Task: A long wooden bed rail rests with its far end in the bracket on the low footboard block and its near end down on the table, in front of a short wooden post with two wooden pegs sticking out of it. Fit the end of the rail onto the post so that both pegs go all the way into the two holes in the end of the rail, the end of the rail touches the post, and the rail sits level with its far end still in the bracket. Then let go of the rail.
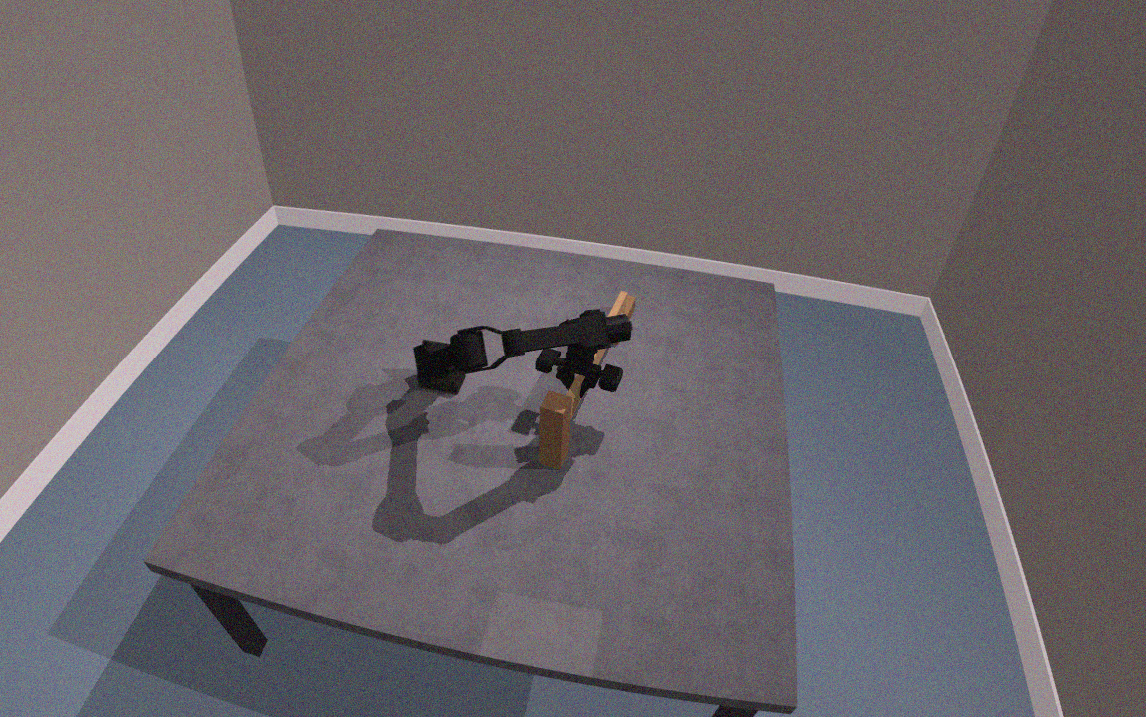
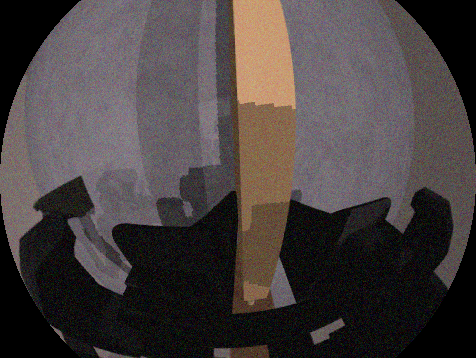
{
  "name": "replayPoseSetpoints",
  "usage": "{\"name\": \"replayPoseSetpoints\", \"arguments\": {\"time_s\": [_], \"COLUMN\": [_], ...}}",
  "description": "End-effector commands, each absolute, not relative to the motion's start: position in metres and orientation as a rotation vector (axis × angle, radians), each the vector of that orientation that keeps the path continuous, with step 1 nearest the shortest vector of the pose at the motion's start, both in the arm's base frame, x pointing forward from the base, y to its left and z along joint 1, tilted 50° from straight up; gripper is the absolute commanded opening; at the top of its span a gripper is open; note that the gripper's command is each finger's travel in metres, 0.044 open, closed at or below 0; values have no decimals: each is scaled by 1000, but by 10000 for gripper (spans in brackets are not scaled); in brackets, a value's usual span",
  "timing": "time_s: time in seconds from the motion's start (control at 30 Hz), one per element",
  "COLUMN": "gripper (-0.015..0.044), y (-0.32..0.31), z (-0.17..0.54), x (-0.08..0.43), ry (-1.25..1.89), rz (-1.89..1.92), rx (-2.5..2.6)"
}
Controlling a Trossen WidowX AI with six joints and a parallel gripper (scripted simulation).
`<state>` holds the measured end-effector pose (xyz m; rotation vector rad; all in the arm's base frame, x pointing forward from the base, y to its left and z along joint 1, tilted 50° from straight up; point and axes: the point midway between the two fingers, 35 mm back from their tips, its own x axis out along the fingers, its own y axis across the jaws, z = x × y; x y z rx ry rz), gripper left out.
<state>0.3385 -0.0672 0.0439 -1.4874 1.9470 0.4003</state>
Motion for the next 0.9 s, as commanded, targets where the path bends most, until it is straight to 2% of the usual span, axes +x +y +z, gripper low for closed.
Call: {"name": "replayPoseSetpoints", "arguments": {"time_s": [0.0,0.87], "gripper": [0,0], "y": [-67,-74], "z": [47,52], "x": [338,335], "ry": [1944,1944], "rz": [404,404], "rx": [-1494,-1494]}}
